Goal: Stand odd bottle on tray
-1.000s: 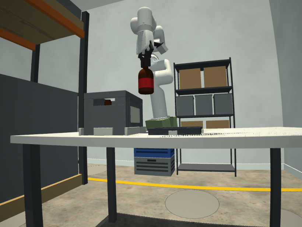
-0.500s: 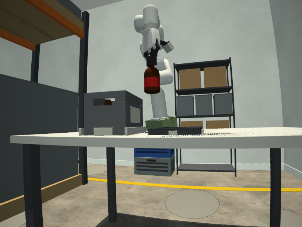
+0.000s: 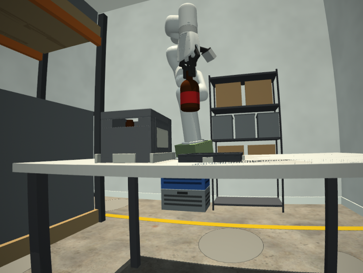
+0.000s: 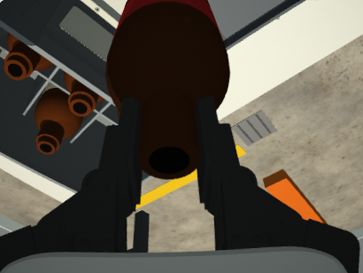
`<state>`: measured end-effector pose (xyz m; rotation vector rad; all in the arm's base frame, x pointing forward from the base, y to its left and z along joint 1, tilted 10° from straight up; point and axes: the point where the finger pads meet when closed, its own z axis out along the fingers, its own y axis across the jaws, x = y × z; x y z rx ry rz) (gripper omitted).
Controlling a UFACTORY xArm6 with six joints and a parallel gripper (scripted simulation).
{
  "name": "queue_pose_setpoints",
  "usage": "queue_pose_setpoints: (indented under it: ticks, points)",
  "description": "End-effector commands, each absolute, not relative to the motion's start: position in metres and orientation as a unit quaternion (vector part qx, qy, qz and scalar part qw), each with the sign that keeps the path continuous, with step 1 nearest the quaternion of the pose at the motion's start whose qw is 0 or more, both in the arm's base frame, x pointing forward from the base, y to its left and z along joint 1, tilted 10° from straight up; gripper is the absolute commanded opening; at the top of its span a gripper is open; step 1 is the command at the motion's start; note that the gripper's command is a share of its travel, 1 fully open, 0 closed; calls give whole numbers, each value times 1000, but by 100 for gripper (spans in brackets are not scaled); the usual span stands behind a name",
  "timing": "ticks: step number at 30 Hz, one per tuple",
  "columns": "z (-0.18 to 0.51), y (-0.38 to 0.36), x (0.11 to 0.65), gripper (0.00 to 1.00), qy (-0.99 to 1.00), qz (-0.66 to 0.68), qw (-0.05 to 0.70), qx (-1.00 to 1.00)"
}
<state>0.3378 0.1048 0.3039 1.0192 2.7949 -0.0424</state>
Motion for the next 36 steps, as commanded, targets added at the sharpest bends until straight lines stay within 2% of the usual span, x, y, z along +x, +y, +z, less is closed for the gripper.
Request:
queue_pose_setpoints:
  ticks: [1, 36]
  points:
    - [305, 115, 341, 0, 936, -13, 85, 342]
    - [302, 171, 354, 0, 936, -13, 85, 342]
